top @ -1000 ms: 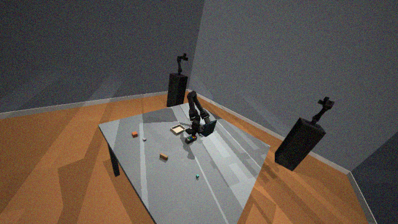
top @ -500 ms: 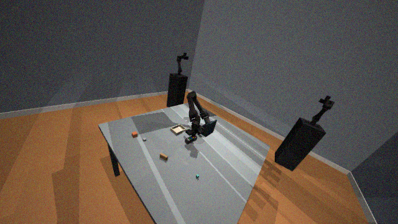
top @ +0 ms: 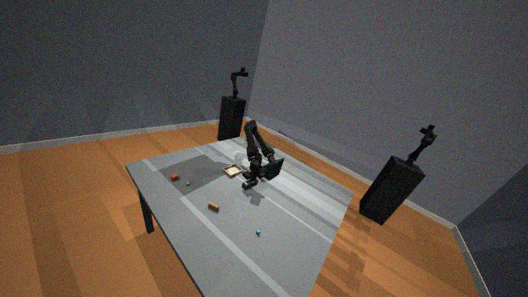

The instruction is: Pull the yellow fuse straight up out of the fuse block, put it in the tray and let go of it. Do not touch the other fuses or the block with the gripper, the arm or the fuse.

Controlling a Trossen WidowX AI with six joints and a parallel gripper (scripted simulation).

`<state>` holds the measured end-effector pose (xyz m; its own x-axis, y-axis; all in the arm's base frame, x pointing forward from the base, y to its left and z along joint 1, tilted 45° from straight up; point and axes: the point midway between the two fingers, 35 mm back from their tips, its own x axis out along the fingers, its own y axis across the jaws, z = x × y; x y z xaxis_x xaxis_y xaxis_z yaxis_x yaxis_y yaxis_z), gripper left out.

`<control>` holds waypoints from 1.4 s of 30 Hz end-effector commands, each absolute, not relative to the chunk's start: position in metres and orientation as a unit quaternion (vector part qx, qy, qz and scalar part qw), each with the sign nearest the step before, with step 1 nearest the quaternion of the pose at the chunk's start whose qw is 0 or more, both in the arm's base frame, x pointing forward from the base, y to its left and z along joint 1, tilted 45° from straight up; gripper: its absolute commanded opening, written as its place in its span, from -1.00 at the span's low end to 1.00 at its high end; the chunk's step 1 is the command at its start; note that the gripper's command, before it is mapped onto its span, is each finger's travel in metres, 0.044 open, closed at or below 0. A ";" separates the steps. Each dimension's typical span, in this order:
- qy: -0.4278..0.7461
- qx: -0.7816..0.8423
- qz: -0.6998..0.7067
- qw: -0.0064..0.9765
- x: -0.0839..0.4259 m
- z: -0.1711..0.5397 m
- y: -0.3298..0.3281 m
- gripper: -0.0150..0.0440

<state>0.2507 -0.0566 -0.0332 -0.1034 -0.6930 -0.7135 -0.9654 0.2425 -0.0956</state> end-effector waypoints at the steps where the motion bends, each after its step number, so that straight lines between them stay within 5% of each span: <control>1: 0.715 -0.582 0.205 0.330 0.249 -0.035 -0.058 -0.24; 14: 0.715 -0.580 0.205 0.332 0.250 -0.034 -0.057 -0.49; 42: 0.715 -0.580 0.205 0.332 0.252 -0.026 -0.049 -0.49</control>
